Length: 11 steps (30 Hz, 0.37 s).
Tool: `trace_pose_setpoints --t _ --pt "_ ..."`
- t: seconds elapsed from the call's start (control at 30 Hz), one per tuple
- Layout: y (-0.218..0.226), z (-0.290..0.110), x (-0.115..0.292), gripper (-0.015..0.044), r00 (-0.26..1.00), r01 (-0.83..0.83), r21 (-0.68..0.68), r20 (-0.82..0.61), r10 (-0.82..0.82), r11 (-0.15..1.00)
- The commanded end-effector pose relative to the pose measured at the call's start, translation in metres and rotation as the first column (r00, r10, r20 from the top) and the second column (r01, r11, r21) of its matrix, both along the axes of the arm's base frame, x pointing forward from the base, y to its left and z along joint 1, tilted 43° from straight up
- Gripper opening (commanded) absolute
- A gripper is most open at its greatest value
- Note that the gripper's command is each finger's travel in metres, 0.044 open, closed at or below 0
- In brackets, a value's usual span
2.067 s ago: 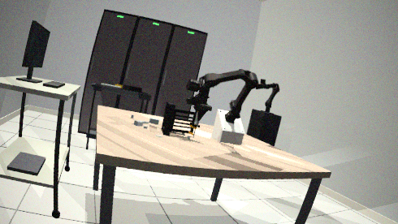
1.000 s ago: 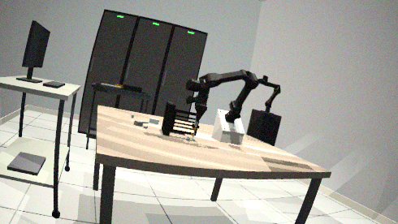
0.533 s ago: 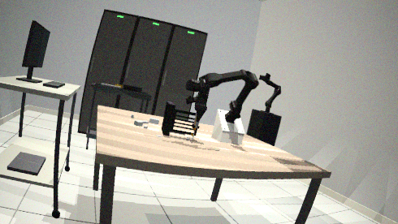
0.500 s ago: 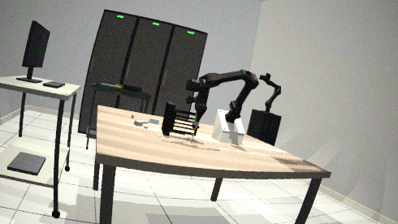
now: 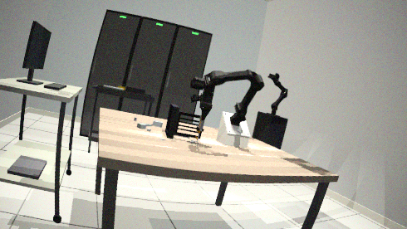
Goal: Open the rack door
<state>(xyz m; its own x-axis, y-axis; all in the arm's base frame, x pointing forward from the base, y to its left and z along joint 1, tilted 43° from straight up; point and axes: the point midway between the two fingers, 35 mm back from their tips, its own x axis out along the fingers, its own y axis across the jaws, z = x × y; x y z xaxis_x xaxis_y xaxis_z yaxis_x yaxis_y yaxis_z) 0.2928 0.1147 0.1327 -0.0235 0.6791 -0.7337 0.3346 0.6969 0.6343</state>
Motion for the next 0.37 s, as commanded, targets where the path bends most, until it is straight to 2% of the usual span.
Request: trace_pose_setpoints --t 0.0,0.33 --pt "-0.004 0.006 0.002 0.0287 1.0 -0.003 -0.001 0.007 0.003 1.0" --pt "-0.016 0.017 0.002 0.0287 1.0 -0.004 -0.002 0.008 0.004 1.0"
